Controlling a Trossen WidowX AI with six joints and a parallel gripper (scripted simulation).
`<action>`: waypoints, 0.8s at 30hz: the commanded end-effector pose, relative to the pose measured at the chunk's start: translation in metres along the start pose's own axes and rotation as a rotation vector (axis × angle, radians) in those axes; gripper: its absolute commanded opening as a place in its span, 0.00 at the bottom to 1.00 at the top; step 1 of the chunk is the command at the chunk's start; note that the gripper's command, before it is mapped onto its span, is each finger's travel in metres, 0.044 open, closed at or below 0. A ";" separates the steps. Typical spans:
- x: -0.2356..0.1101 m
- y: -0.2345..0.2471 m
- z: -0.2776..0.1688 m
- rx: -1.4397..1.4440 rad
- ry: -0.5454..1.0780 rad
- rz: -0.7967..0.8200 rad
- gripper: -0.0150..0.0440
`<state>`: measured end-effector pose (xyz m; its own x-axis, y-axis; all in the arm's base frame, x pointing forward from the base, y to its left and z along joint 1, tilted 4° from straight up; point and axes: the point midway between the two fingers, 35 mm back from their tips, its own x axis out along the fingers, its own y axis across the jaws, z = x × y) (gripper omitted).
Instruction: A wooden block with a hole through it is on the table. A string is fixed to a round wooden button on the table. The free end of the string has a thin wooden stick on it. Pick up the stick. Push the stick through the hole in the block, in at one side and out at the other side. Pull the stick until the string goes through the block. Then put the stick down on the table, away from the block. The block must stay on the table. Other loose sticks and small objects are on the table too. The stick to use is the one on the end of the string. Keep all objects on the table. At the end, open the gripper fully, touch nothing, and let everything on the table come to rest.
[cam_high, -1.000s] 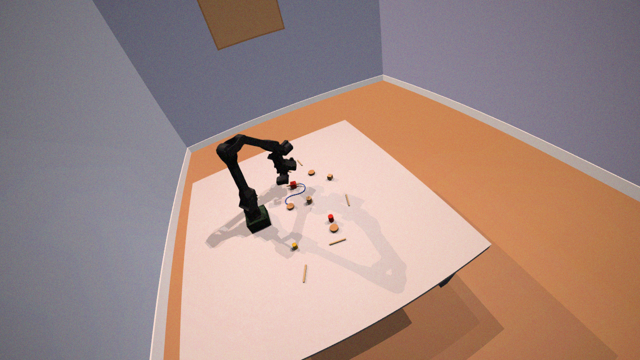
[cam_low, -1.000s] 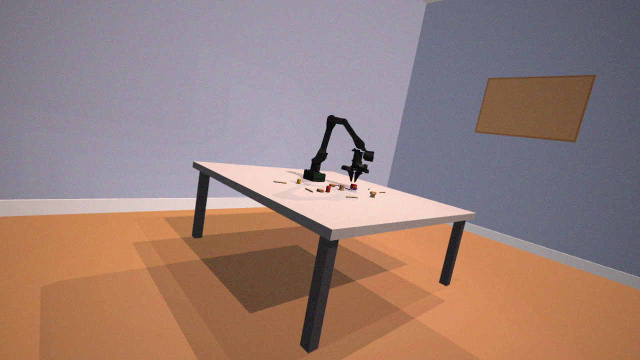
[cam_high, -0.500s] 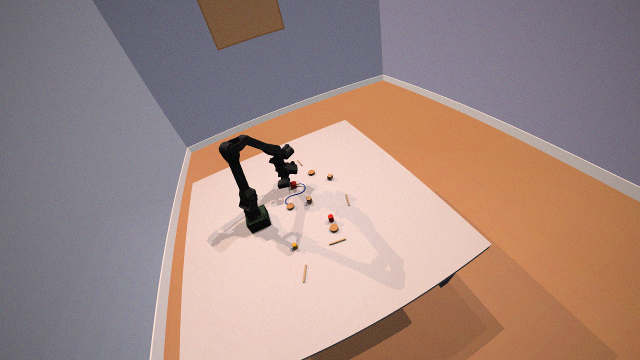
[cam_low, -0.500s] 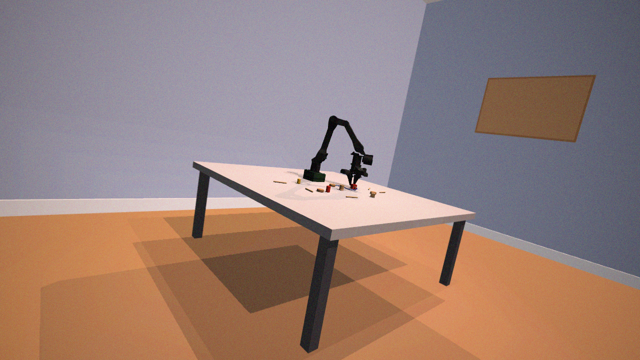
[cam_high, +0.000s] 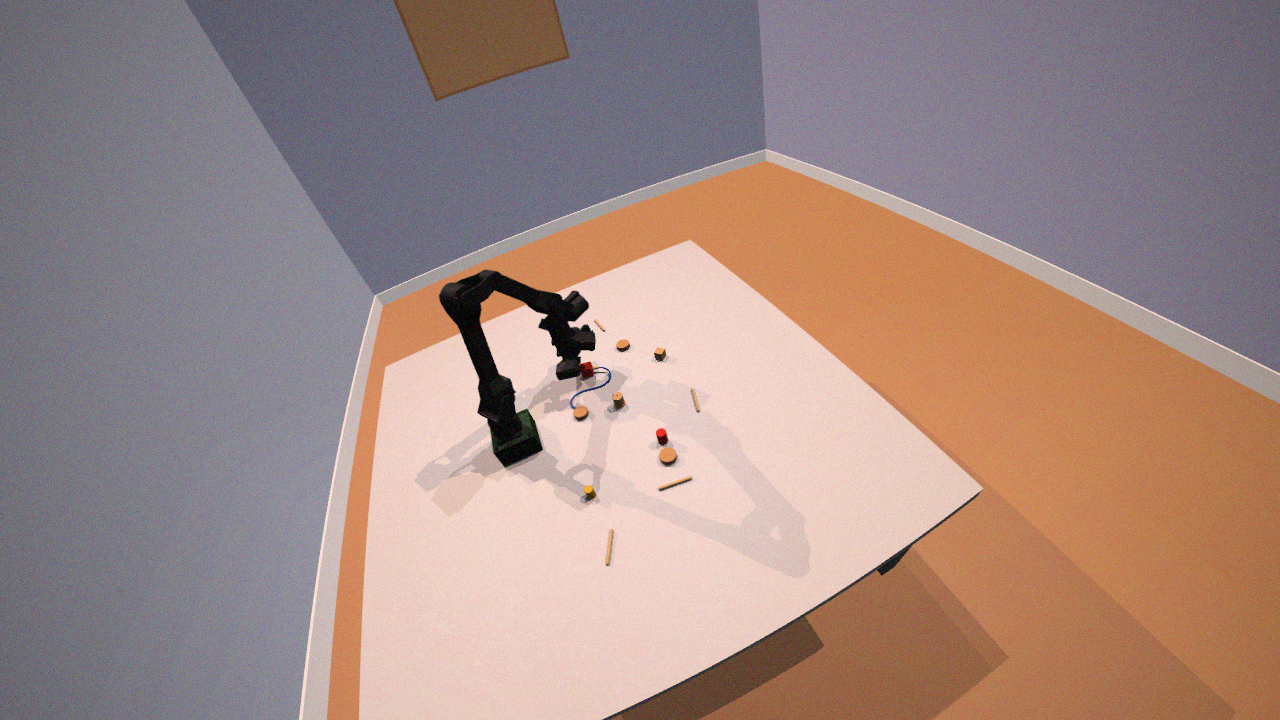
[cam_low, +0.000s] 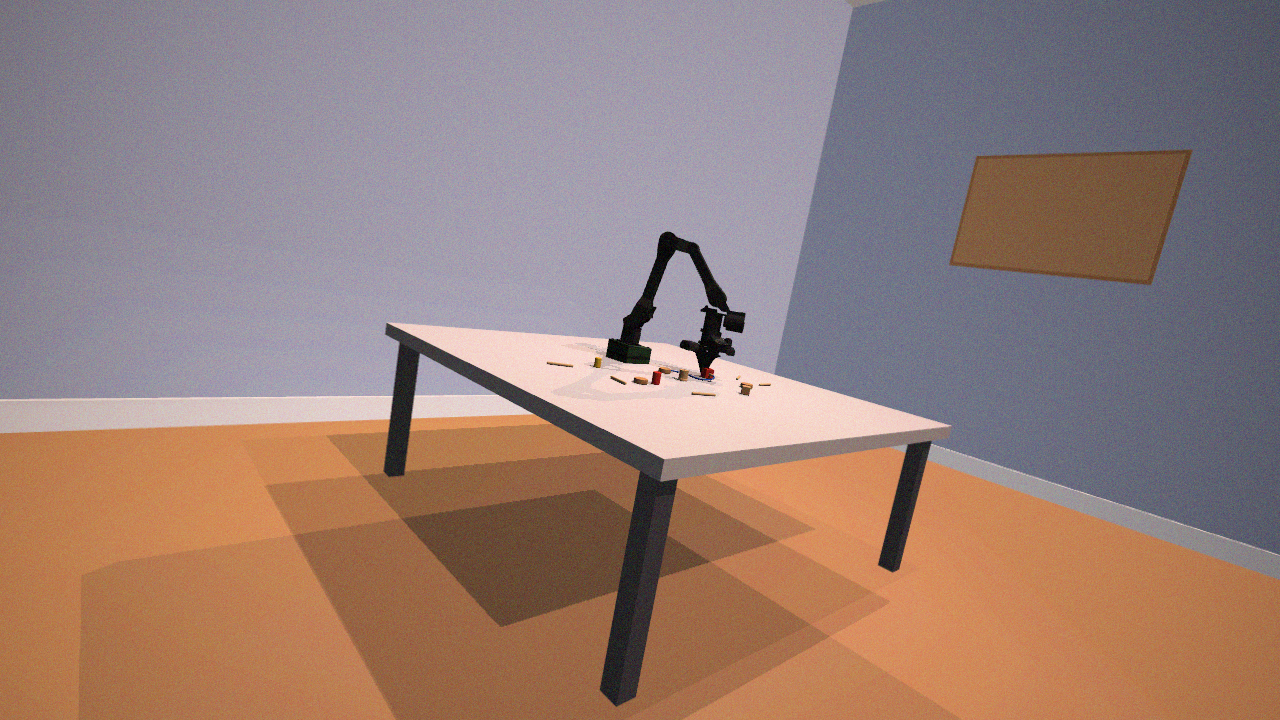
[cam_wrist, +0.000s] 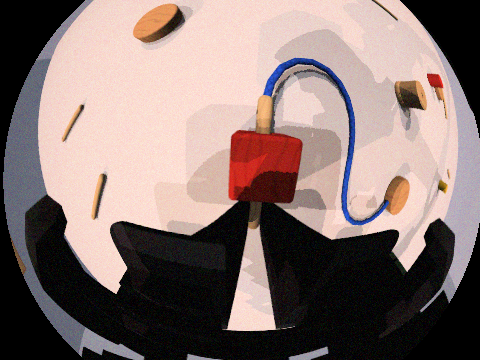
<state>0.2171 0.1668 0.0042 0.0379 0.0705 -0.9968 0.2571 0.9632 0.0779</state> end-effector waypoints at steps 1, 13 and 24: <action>0.000 0.000 0.000 0.000 0.000 0.000 0.25; 0.000 -0.001 -0.002 -0.004 -0.011 0.005 0.25; 0.000 -0.002 -0.010 -0.003 -0.011 0.010 0.25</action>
<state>0.2104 0.1678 0.0046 0.0479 0.0799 -0.9957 0.2501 0.9641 0.0894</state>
